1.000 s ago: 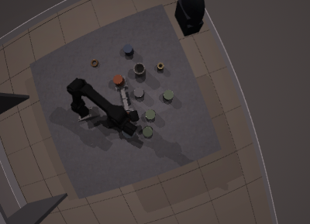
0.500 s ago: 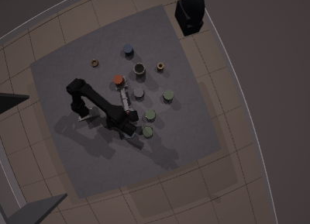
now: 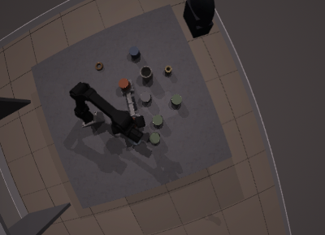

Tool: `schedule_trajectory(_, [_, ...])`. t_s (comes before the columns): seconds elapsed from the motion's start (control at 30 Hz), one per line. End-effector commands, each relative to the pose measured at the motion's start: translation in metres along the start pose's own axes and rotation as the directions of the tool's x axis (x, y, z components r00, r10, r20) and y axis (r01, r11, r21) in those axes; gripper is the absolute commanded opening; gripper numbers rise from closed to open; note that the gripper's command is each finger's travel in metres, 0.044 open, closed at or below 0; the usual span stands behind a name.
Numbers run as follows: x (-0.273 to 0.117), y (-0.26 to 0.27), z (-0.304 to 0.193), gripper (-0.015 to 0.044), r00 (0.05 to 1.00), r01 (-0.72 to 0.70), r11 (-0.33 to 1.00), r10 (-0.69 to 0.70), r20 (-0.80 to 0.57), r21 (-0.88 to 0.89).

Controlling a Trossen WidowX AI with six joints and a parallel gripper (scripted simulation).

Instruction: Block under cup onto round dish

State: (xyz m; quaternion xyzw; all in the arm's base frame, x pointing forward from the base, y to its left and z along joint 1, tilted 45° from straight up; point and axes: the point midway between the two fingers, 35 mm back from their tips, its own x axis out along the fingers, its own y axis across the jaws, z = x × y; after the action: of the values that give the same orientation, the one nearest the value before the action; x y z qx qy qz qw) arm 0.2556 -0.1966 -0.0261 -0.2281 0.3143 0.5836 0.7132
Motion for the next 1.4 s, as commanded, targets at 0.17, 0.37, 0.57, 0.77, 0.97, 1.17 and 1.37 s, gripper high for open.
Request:
schedule_trajectory(0.17, [0.000,0.000,0.000,0.0000,1.000,0.001,1.000,-0.001,-0.001,0.001])
schedule_trajectory(0.37, [0.000,0.000,0.000,0.0000,1.000,0.001,1.000,-0.001,-0.001,0.001])
schedule_trajectory(0.57, [0.000,0.000,0.000,0.0000,1.000,0.001,1.000,-0.001,-0.001,0.001])
schedule_trajectory(0.77, [0.000,0.000,0.000,0.0000,1.000,0.001,1.000,-0.001,-0.001,0.001])
schedule_trajectory(0.97, [0.000,0.001,-0.002,0.0000,1.000,0.002,1.000,-0.002,-0.001,0.002])
schedule_trajectory(1.17, [0.019,0.041,-0.069,0.0000,1.000,0.005,1.000,-0.005,-0.020,0.023])
schedule_trajectory(1.37, [0.051,0.093,-0.127,0.0000,1.000,0.003,1.000,-0.003,-0.026,0.017])
